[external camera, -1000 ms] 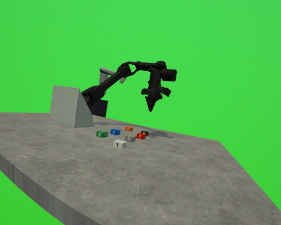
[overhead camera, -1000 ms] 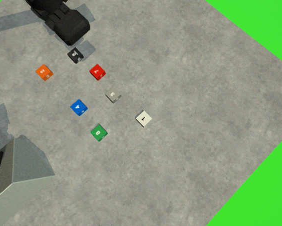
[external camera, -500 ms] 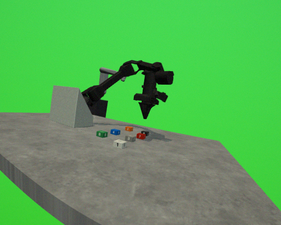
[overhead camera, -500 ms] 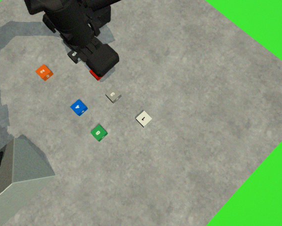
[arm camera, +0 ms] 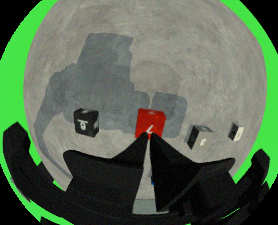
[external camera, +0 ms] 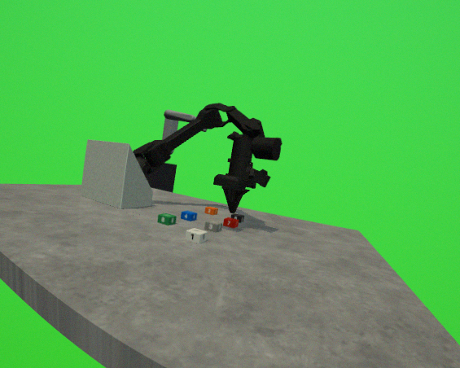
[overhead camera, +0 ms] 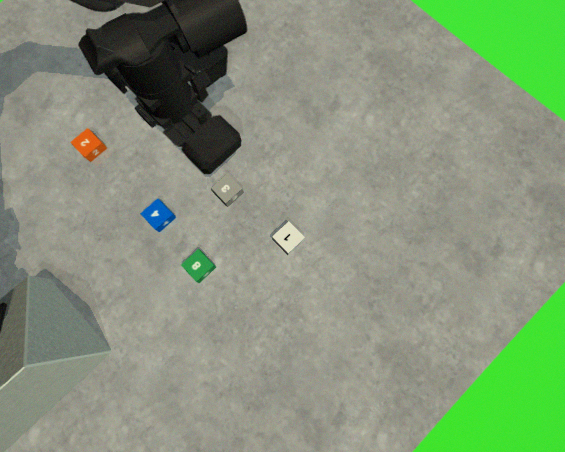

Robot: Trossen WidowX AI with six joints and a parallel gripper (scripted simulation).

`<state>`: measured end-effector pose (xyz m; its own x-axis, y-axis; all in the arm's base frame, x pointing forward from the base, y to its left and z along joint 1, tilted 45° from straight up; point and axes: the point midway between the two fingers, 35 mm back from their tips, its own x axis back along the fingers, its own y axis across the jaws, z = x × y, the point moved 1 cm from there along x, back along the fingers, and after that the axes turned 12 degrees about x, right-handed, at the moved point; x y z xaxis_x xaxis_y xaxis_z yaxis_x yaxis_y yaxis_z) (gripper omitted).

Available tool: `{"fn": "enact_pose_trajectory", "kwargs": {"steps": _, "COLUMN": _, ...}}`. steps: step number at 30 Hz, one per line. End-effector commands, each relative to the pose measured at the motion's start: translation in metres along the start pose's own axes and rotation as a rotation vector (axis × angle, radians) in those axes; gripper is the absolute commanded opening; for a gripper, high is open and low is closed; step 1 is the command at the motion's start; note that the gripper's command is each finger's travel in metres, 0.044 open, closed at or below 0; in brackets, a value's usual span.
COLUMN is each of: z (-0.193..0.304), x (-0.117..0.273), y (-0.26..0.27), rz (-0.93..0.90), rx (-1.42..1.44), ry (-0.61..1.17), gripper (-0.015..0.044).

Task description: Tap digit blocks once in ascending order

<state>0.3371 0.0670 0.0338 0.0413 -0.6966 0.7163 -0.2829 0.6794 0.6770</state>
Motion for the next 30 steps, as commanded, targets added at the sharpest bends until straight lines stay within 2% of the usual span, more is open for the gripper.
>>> {"fn": "enact_pose_trajectory", "kwargs": {"steps": 1, "z": 0.001, "x": -0.009, "y": 0.001, "rz": -0.008, "rx": -0.007, "ry": 0.002, "gripper": 0.0020}}
{"fn": "enact_pose_trajectory", "kwargs": {"steps": 15, "z": 0.001, "x": -0.022, "y": 0.001, "rz": -0.009, "rx": -0.007, "ry": 0.001, "gripper": 0.0020}}
{"fn": "enact_pose_trajectory", "kwargs": {"steps": 19, "z": 0.001, "x": 0.006, "y": 0.001, "rz": -0.007, "rx": -0.006, "ry": 0.002, "gripper": 0.0020}}
{"fn": "enact_pose_trajectory", "kwargs": {"steps": 24, "z": 0.001, "x": 0.011, "y": 0.001, "rz": -0.007, "rx": -0.007, "ry": 0.002, "gripper": 0.0020}}
{"fn": "enact_pose_trajectory", "kwargs": {"steps": 30, "z": 0.001, "x": 0.086, "y": 0.000, "rz": -0.005, "rx": -0.007, "ry": 0.003, "gripper": 0.0020}}
